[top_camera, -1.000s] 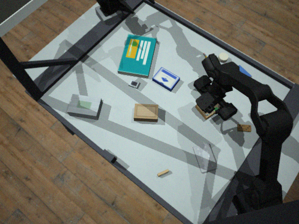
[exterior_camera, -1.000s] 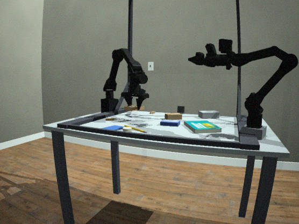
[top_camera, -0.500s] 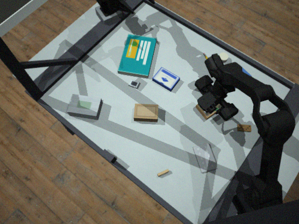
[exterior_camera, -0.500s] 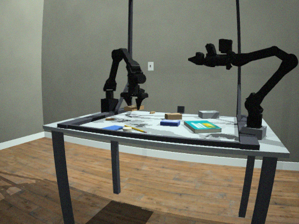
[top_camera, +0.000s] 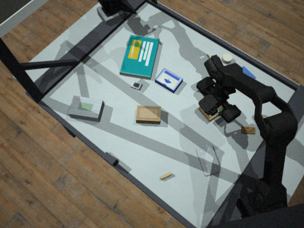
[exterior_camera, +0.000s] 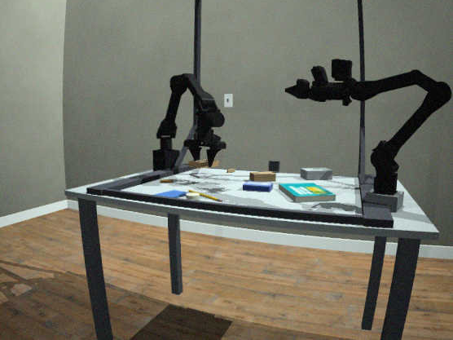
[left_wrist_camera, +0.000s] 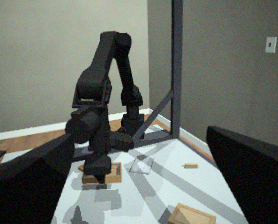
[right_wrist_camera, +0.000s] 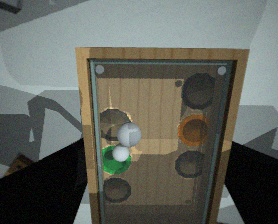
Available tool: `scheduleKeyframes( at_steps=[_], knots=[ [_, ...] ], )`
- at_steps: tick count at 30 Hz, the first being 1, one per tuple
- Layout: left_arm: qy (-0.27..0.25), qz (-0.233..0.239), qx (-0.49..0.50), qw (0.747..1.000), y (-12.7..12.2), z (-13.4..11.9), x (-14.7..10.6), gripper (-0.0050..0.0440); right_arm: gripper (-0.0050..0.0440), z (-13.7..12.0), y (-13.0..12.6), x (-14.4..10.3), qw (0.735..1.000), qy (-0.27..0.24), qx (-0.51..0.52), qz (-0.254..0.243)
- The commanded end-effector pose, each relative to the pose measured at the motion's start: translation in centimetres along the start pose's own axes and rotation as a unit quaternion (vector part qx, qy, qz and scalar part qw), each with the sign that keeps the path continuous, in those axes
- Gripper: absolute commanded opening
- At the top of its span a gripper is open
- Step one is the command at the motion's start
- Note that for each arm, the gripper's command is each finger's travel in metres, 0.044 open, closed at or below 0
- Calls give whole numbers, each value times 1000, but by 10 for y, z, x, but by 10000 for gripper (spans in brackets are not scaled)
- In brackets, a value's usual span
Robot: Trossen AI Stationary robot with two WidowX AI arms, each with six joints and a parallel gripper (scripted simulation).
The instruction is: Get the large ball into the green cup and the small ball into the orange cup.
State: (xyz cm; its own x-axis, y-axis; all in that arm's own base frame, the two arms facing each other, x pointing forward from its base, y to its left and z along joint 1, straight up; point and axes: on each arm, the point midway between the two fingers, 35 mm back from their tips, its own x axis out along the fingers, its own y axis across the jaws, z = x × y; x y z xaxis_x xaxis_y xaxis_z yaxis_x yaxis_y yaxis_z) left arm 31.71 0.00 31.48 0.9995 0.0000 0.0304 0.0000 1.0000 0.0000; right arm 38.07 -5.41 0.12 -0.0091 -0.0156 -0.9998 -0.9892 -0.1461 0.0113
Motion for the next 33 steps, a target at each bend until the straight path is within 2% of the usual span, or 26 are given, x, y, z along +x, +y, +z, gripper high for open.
scheduleKeyframes(
  at_steps=[1,5,12,26,33],
  knots=[
    [-10,0,0,1000,0,8,-1,400,-50,-1,-5,-5,1000,7,1,-6],
    [-10,0,0,1000,0,8,-1,400,-50,1,-3,-11,1000,22,1,-14],
    [-10,0,0,1000,0,8,-1,400,-50,-3,-1,-11,1000,-11,1,-28],
    [-10,0,0,1000,0,8,-1,400,-50,-2,8,-10,992,-5,1,-129],
    [-10,0,0,1000,0,8,-1,400,-50,4,8,-10,989,57,2,-137]
  ],
)
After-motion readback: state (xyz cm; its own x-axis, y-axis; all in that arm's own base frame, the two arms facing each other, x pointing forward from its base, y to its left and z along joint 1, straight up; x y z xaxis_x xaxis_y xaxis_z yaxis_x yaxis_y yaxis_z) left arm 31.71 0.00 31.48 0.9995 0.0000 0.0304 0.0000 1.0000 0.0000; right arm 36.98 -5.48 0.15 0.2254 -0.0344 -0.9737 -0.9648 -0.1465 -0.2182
